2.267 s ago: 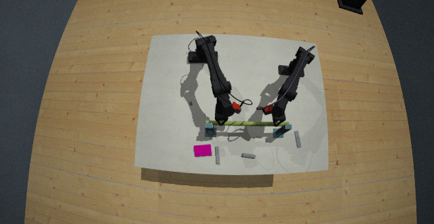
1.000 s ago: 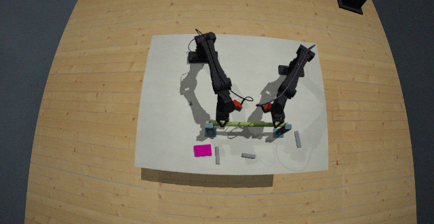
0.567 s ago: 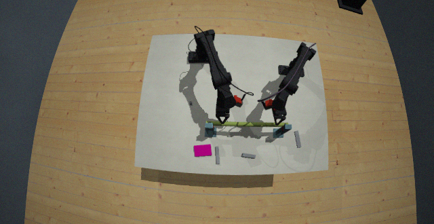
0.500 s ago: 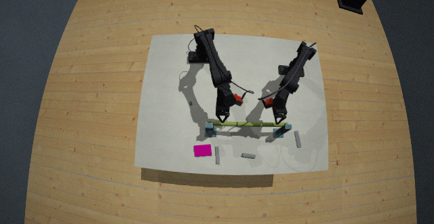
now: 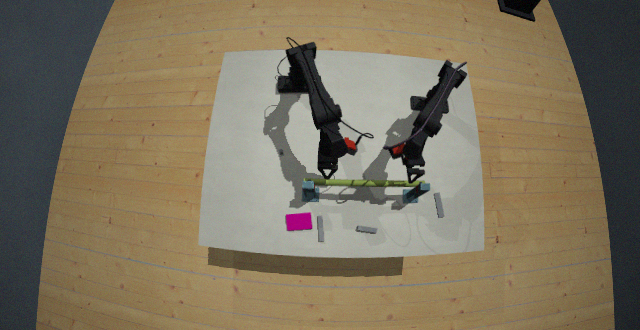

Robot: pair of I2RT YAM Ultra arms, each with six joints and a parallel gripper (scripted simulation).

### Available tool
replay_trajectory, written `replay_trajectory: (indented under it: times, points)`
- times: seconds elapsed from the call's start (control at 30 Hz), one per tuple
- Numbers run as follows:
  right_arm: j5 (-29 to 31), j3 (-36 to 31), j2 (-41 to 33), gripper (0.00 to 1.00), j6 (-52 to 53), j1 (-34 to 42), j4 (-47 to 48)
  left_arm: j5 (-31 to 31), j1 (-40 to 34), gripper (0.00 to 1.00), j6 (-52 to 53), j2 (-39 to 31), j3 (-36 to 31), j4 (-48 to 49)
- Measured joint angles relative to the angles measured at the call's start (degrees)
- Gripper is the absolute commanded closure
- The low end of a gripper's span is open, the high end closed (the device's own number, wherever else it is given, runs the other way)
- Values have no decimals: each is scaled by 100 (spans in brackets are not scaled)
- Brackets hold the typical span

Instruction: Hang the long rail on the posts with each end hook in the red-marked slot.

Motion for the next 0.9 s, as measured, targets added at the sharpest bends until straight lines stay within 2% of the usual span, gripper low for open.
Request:
replay_trajectory:
  times: [0.9]
  points:
    - [0,0,0,29,0,0,0,1381,1322,0,-4896,-22,599,-304]
